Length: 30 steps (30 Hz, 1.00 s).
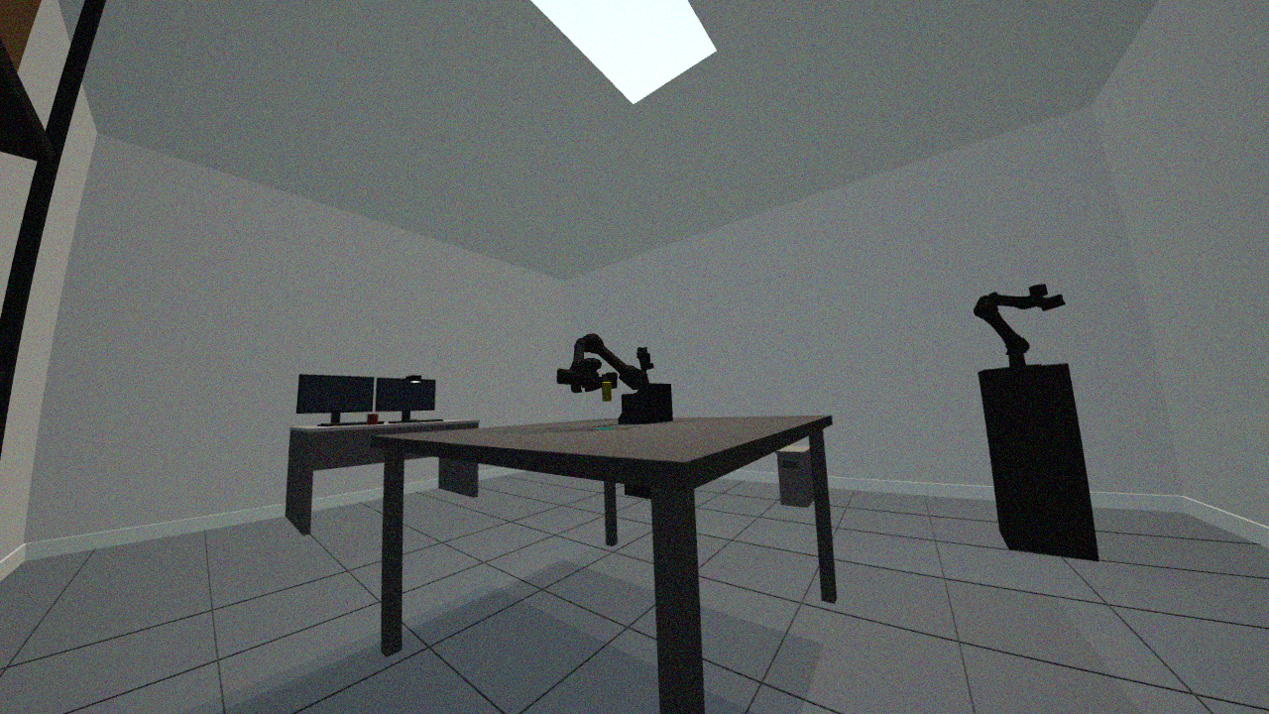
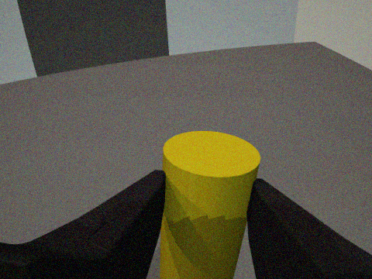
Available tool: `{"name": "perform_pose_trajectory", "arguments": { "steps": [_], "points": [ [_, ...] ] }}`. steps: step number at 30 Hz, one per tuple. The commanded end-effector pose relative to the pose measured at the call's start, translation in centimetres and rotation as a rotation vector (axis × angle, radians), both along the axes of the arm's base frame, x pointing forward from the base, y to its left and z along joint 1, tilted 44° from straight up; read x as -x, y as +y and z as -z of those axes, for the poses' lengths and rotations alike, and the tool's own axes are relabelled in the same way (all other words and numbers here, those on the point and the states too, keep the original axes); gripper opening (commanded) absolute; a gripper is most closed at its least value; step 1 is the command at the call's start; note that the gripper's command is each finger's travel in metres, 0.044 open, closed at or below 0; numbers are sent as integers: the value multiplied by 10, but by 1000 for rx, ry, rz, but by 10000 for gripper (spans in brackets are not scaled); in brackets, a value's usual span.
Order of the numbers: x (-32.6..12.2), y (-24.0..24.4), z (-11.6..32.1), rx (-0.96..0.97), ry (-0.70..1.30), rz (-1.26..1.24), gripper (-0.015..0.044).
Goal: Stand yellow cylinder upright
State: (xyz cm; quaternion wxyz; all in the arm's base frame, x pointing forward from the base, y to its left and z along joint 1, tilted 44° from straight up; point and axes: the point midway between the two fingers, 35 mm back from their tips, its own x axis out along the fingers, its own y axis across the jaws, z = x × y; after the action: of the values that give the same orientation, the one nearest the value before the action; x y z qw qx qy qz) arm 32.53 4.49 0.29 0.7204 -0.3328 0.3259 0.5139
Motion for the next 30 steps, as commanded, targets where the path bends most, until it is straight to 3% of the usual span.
{"name": "perform_pose_trajectory", "arguments": {
  "steps": [1, 30],
  "points": [
    [1, -1, -2, -21, -26, -10, 105],
    [2, -4, -15, -97, -144, -43, 105]
  ]
}}
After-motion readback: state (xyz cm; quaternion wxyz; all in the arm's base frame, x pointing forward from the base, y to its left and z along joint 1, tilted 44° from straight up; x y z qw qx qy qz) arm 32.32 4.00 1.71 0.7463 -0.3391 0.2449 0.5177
